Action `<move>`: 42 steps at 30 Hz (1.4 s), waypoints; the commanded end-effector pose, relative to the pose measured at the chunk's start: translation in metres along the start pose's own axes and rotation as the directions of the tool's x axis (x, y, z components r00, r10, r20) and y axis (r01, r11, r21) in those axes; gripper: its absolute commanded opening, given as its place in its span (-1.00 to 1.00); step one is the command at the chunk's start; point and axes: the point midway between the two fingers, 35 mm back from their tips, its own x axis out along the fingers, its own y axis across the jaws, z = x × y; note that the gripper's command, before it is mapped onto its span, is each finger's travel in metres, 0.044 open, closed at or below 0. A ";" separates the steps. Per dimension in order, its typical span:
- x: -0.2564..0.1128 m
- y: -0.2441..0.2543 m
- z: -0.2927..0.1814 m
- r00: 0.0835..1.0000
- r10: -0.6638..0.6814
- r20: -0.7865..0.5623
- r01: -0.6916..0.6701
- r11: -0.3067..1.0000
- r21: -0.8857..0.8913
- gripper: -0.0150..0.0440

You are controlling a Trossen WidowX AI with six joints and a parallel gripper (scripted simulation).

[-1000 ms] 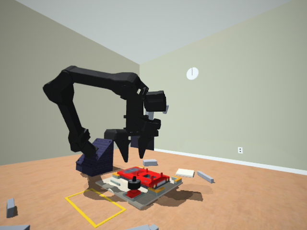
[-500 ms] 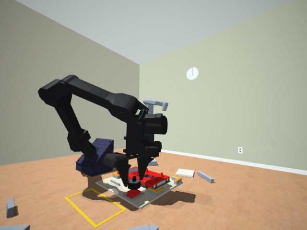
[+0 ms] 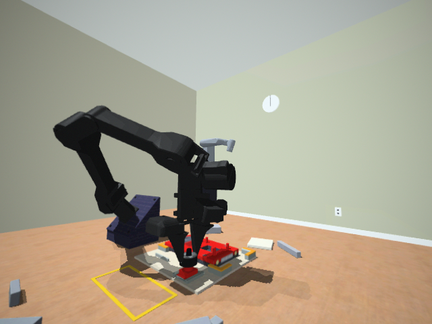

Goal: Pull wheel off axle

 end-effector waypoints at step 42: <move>-0.013 0.000 0.000 1.000 -0.001 0.002 0.001 1.000 -0.001 -0.49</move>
